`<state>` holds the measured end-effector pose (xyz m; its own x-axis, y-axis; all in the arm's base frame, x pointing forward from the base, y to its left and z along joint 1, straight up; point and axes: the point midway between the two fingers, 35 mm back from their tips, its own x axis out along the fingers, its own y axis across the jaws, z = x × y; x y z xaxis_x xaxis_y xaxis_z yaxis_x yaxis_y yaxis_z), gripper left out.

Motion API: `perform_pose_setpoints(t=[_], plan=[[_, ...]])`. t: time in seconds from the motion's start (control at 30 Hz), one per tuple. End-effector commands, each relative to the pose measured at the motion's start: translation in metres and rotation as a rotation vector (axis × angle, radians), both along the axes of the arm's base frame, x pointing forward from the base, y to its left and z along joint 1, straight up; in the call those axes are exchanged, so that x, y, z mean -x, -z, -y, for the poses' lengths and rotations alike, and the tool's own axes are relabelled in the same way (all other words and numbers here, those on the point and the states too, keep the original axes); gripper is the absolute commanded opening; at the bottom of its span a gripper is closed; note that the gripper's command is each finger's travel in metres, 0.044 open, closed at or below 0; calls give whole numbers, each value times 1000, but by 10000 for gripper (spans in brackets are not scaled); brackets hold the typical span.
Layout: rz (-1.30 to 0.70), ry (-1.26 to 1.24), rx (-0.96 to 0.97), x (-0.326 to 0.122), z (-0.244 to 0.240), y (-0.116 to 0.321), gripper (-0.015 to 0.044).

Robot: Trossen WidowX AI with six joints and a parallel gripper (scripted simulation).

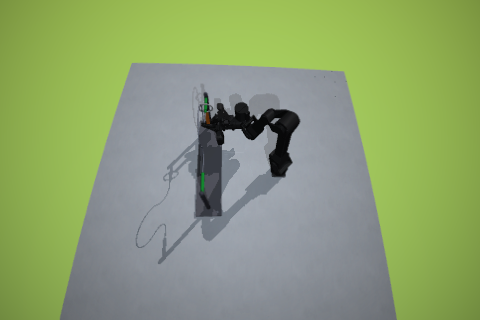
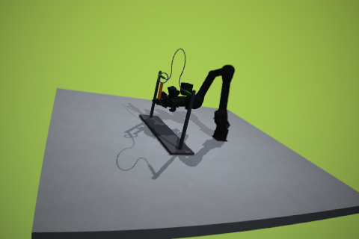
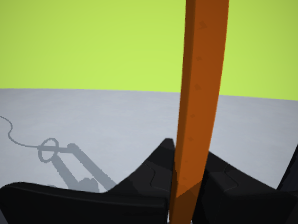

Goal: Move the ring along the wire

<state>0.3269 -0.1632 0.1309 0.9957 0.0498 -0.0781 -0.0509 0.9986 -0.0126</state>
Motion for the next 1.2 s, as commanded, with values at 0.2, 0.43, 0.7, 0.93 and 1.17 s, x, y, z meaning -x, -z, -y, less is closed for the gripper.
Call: perform_pose_setpoints(t=[0.2, 0.43, 0.7, 0.93, 1.17], plan=[[3, -6, 5, 0, 0, -2, -150], [3, -6, 5, 0, 0, -2, -150], [3, -6, 4, 0, -6, -2, -150], [3, -6, 2, 0, -13, -1, -150], [2, -7, 0, 0, -20, -1, -150]])
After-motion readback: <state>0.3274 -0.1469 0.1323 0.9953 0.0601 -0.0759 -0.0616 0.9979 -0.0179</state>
